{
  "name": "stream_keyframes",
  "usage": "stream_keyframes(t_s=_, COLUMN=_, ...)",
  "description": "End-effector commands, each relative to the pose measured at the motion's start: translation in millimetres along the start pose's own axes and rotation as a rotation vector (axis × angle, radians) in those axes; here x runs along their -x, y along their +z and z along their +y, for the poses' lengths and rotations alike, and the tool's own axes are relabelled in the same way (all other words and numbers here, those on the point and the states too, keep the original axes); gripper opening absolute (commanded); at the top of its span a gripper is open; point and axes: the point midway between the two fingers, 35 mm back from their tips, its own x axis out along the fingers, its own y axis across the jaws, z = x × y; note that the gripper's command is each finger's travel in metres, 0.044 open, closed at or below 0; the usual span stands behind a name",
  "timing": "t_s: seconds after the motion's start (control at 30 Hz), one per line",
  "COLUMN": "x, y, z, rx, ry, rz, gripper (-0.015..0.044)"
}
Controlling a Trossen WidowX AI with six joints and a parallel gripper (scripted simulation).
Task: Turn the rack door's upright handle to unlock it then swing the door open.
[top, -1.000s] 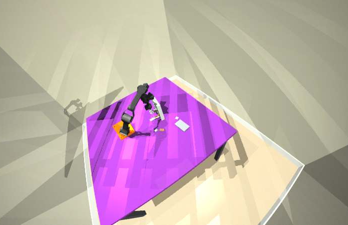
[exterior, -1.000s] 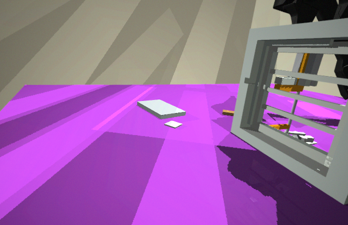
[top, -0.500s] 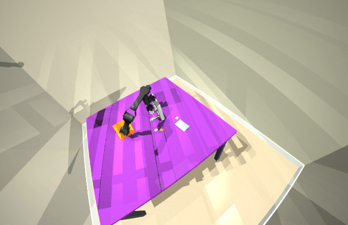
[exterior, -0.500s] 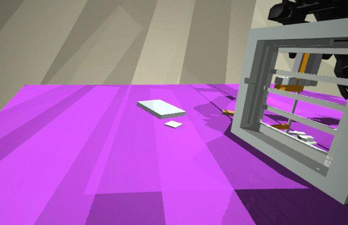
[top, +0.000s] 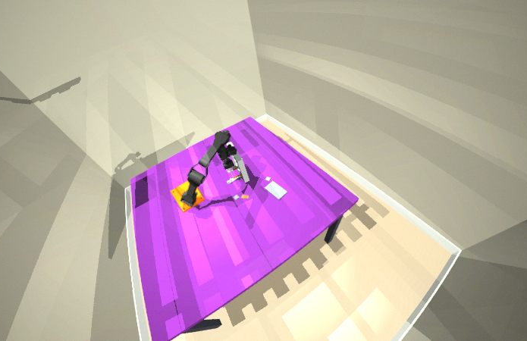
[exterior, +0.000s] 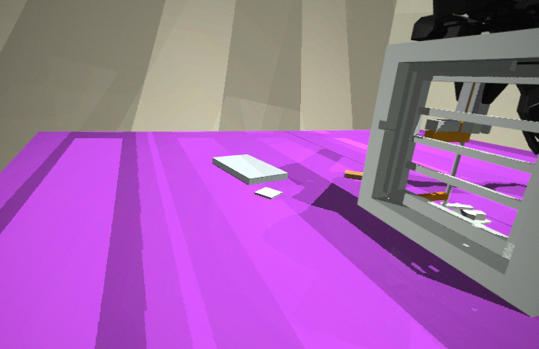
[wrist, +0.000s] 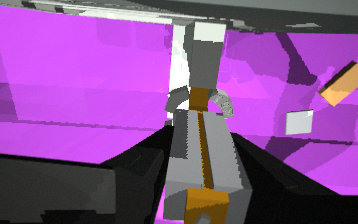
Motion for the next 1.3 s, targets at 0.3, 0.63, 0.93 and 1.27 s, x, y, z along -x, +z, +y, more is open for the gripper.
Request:
stream_keyframes(t_s=0.3, x=-1.2, y=-1.4, z=0.1, rx=0.011, ry=-0.001, rz=0.008, gripper=0.0029)
stream_keyframes(t_s=0.63, x=-1.2, y=-1.4, z=0.2, rx=-0.210, ry=-0.002, rz=0.008, gripper=0.0021)
stream_keyframes(t_s=0.93, x=-1.2, y=-1.4, z=0.2, rx=-0.654, ry=-0.004, rz=0.008, gripper=0.0021)
stream_keyframes(t_s=1.27, x=-1.2, y=-1.4, z=0.2, rx=-1.147, ry=-0.006, rz=0.008, gripper=0.0021)
